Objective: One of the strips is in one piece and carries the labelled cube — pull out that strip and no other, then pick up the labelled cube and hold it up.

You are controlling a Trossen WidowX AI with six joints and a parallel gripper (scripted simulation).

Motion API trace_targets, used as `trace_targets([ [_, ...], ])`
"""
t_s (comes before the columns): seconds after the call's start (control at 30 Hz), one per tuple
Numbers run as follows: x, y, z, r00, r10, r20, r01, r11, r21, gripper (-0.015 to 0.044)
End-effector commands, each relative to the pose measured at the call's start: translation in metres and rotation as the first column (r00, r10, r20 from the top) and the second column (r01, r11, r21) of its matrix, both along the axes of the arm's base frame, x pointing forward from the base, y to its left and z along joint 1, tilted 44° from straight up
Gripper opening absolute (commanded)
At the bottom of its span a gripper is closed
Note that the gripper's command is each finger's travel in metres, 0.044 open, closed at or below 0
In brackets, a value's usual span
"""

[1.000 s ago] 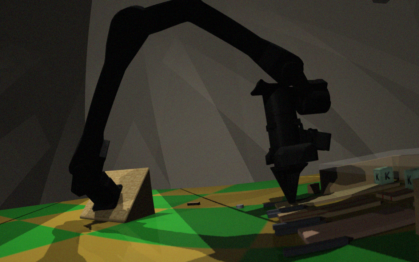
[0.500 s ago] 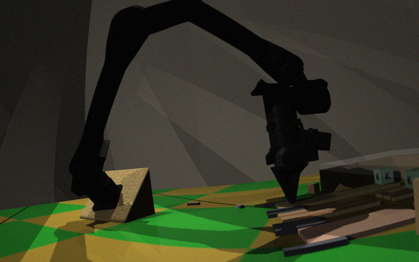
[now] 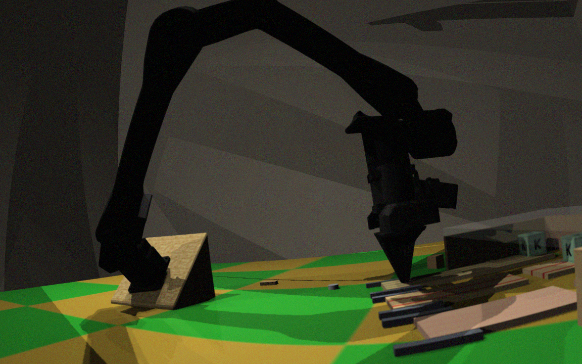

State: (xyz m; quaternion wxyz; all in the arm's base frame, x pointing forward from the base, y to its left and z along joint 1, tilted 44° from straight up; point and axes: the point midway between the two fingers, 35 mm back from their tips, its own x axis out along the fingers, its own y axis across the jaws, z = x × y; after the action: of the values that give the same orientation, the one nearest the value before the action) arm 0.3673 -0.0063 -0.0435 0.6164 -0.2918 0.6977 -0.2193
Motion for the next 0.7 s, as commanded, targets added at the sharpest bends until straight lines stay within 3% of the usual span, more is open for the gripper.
trace_targets([
  [0.0, -0.013, -0.004, -0.003, 1.000, -0.009, -0.019, 0.009, 1.000, -0.005, 0.0000],
  [0.67, -0.042, -0.006, 0.000, 1.000, -0.009, -0.021, 0.009, 1.000, -0.005, 0.0000],
])
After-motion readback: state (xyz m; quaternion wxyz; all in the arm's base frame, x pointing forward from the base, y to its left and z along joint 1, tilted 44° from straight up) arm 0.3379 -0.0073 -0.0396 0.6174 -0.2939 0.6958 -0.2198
